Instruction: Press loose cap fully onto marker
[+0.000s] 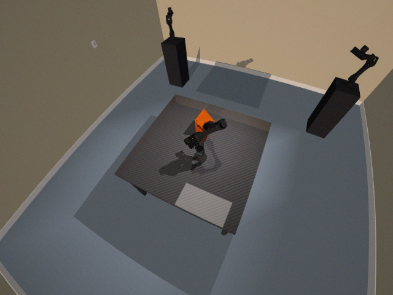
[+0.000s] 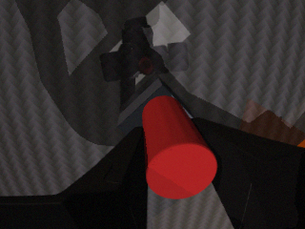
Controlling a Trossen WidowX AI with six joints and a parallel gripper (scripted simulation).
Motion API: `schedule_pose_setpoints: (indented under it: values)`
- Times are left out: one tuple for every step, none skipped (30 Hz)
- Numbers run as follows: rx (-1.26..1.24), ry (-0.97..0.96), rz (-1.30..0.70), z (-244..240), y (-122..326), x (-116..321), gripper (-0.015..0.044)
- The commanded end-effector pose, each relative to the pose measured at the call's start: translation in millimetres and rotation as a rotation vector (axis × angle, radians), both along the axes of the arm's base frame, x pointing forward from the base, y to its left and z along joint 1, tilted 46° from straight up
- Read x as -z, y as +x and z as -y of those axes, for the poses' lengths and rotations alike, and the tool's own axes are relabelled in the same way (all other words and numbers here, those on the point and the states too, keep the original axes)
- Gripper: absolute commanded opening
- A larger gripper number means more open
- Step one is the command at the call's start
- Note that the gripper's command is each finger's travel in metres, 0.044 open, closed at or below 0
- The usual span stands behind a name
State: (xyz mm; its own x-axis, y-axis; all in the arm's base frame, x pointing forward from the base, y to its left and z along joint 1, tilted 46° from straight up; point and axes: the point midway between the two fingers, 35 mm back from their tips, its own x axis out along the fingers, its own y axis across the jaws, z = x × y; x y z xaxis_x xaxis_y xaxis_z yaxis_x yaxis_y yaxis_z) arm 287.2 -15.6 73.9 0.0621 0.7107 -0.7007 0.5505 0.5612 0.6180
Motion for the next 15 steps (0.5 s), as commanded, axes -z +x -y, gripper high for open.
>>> schedule_pose_setpoints:
  values:
    - [-0.004,-0.005,0.007,-3,-9,-7,0.0]
    - [-0.003,-0.005,0.006,-3,-11,-8,0.0]
    - [-0.003,-0.005,0.006,-4,-14,-9,0.0]
    - [-0.003,-0.005,0.006,-5,-16,-11,0.0]
    - [-0.003,-0.004,0.006,-6,-18,-12,0.0]
    - [-0.003,-0.004,0.006,-6,-21,-13,0.0]
    - [-0.003,-0.004,0.006,-7,-23,-14,0.0]
    - [-0.003,-0.004,0.006,-8,-26,-15,0.0]
    - [-0.003,-0.004,0.005,-9,-28,-16,0.0]
    - [-0.002,-0.004,0.005,-9,-30,-18,0.0]
    - [-0.002,-0.004,0.005,-10,-33,-19,0.0]
    - [-0.002,-0.004,0.005,-11,-35,-20,0.0]
    - [-0.002,-0.004,0.005,-11,-36,-20,0.0]
    - [-0.002,-0.004,0.005,-11,-36,-20,0.0]
    - [-0.002,-0.004,0.005,-12,-36,-20,0.0]
